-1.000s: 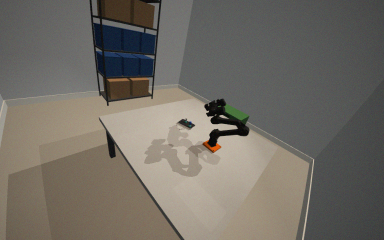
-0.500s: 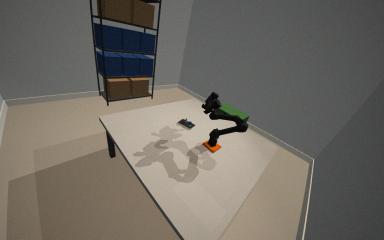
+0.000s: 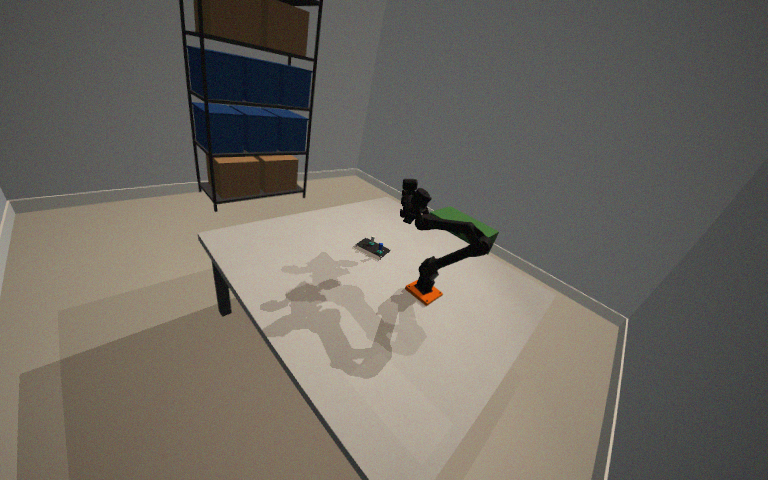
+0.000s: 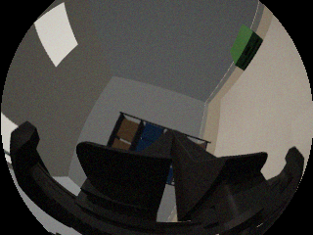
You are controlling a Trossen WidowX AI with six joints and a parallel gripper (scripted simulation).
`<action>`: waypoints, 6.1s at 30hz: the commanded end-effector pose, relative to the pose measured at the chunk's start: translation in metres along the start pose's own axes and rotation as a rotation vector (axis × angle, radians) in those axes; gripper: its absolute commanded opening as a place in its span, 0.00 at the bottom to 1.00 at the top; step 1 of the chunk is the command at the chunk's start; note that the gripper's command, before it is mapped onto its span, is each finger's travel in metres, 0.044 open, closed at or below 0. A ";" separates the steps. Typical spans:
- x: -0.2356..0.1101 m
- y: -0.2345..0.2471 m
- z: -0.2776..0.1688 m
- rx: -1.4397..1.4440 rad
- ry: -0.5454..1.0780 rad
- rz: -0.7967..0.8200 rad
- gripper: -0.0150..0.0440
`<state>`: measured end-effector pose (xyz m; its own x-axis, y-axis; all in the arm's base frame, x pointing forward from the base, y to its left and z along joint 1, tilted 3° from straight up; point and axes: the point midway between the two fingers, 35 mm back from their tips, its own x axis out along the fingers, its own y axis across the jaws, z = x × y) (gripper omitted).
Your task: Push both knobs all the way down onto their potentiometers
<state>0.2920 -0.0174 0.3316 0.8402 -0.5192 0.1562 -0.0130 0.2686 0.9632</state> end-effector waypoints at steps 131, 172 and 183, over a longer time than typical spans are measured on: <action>-0.057 -0.216 -0.106 -1.351 1.721 -0.823 0.25; -0.058 -0.221 -0.107 -1.351 1.721 -0.823 0.25; -0.058 -0.222 -0.107 -1.351 1.721 -0.823 0.25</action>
<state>0.3034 0.0394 0.0884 0.0068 -0.0468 -0.9989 0.0712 0.9964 -0.0462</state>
